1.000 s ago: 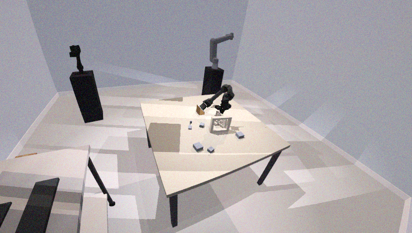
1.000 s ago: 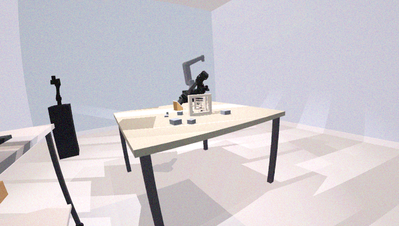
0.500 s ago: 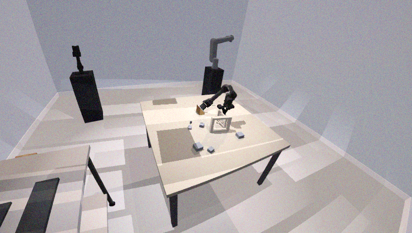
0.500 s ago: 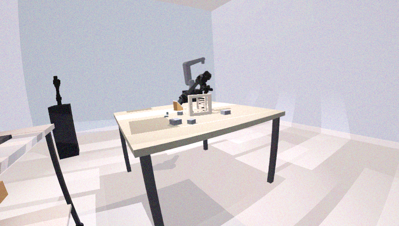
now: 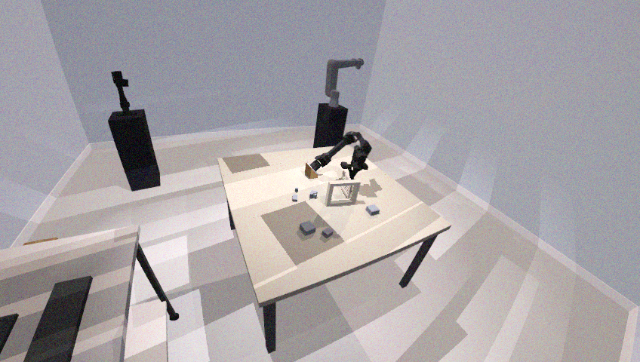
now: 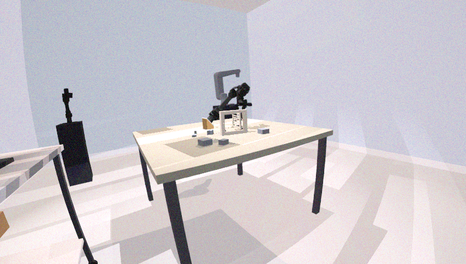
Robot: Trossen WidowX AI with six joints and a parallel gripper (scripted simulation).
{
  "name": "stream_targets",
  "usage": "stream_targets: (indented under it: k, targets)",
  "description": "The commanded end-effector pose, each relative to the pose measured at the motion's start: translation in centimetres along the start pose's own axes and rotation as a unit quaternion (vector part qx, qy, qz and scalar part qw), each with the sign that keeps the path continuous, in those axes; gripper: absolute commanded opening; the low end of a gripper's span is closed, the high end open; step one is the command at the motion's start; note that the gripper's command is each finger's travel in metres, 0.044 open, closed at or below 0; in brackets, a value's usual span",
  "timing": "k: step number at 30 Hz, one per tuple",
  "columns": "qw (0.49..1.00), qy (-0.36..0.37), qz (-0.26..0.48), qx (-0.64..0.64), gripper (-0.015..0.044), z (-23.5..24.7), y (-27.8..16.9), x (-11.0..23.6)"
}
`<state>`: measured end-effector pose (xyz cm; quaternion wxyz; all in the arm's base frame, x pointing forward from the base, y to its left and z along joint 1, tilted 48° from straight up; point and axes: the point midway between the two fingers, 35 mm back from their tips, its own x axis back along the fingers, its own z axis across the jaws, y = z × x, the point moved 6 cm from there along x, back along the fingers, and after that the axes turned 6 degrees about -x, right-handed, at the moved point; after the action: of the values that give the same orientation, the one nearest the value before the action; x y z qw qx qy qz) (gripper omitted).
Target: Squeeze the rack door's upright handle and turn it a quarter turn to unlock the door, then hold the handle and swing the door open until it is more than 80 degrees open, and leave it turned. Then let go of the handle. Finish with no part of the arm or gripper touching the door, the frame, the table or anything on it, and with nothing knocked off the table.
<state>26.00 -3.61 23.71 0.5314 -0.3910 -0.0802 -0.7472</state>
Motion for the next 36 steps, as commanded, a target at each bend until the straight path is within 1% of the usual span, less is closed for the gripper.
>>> stream_targets:
  k: [1, 9, 19, 20, 36]
  targets:
    - [1.0, 0.001, 0.0, -0.011, 0.0027, 0.1, 0.0, 0.0]
    - [1.0, 0.001, 0.0, -0.011, 0.0027, 0.1, 0.0, 0.0]
    - [1.0, 0.001, 0.0, -0.011, 0.0289, 0.1, 0.0, 0.0]
    - [1.0, 0.001, 0.0, -0.011, 0.0299, 0.1, 0.0, 0.0]
    - [0.999, 0.009, -0.05, -0.013, 0.0299, 0.0, -0.7, 2.5]
